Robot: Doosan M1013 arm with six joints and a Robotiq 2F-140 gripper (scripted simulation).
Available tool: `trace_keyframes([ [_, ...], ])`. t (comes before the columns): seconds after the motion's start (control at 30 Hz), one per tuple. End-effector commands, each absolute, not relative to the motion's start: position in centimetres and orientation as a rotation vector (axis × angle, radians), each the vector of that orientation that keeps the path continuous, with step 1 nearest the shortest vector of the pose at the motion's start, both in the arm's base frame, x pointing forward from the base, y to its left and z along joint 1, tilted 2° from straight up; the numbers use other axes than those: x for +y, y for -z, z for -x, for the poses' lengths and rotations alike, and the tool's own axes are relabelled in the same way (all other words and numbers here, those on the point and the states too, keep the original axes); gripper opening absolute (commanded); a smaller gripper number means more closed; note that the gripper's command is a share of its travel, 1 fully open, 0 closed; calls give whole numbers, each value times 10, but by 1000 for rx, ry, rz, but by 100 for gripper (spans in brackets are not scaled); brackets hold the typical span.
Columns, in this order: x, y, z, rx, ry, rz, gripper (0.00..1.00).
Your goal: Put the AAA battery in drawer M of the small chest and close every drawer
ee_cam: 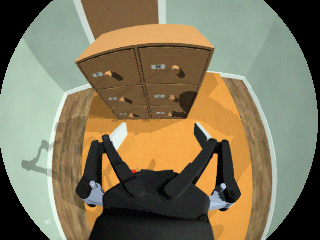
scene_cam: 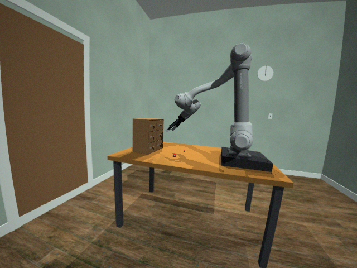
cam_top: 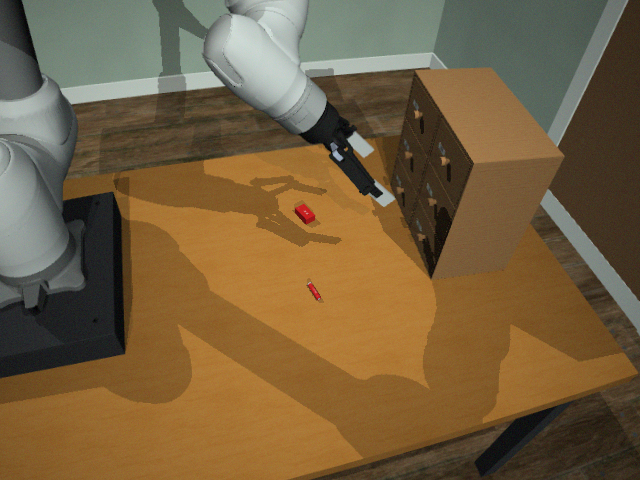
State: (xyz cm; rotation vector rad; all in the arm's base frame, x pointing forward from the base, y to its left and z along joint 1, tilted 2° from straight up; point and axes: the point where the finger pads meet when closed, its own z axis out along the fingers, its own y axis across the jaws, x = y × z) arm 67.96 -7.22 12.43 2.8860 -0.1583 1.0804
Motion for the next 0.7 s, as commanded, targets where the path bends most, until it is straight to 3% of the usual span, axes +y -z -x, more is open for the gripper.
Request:
trace_keyframes([
  [0.0,-73,-124,-680,-146,-1108,-2898,100],
  [0.67,-72,-118,-679,-145,-1149,-2881,100],
])
